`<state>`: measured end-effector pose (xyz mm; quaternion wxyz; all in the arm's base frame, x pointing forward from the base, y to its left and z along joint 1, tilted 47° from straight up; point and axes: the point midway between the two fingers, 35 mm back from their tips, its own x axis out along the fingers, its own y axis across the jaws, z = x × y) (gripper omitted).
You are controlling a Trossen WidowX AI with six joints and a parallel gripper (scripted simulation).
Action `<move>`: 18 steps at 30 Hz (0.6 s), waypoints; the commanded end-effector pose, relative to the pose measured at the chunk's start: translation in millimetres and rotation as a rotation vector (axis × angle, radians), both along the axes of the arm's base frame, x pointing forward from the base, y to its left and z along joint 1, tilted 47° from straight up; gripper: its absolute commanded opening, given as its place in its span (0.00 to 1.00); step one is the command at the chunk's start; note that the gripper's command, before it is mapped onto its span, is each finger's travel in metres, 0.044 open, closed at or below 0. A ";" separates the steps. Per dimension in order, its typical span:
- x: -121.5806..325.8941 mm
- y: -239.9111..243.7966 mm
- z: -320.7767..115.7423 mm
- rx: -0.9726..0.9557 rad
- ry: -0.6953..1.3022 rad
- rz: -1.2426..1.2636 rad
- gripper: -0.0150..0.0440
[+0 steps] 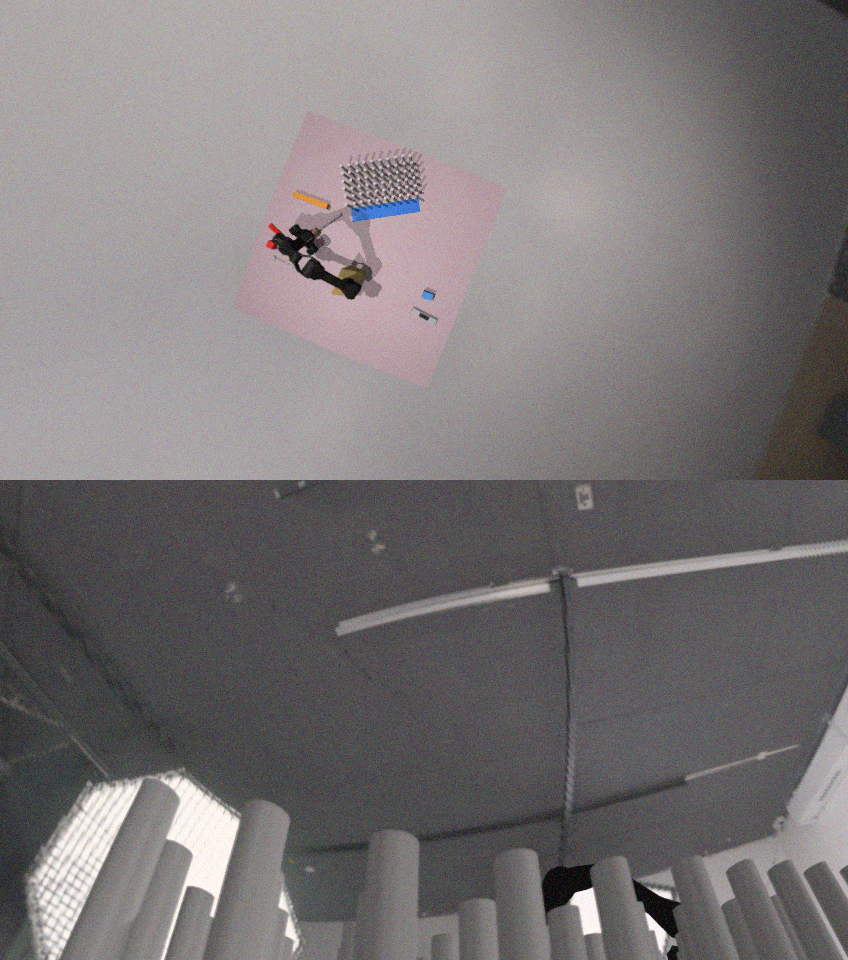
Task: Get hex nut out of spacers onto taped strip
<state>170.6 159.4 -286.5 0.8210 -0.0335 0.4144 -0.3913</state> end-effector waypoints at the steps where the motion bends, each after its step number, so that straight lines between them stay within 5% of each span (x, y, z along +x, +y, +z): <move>1: 0.4 -0.6 -0.2 -0.003 0.000 0.005 0.57; 6: 0.4 -0.6 -0.2 -0.003 0.000 0.005 0.51; 12: 6.3 27.3 17.8 -0.001 0.001 0.005 0.25; 18: 11.7 63.0 47.2 0.001 0.001 0.003 0.25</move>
